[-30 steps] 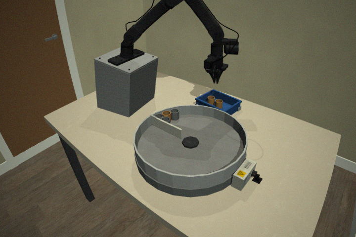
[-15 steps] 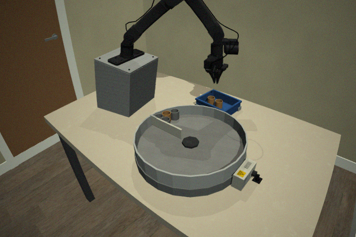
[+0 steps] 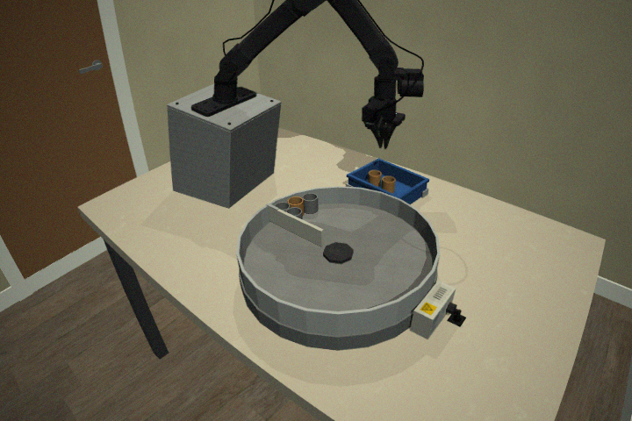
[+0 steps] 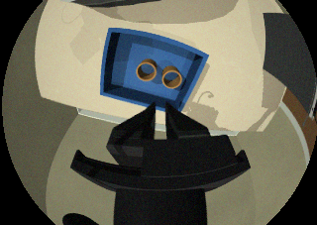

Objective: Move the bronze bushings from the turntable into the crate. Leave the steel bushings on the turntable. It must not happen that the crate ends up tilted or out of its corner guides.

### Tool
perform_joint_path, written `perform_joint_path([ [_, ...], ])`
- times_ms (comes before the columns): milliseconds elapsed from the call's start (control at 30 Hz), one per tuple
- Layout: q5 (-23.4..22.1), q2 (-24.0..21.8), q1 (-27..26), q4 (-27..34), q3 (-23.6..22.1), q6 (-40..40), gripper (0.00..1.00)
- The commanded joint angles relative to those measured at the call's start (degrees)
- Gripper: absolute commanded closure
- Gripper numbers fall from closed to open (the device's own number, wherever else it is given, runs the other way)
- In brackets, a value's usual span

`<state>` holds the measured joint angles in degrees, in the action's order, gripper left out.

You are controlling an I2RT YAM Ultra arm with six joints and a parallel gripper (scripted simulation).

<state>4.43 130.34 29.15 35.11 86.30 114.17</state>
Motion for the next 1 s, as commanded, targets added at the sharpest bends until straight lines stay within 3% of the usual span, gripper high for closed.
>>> perform_joint_path([
  [0,0.76,-1.15,0.76,1.25,-1.13,0.38,0.86],
  [967,0.57,-2.2,-0.87,0.02,-2.13,-0.6,0.87],
])
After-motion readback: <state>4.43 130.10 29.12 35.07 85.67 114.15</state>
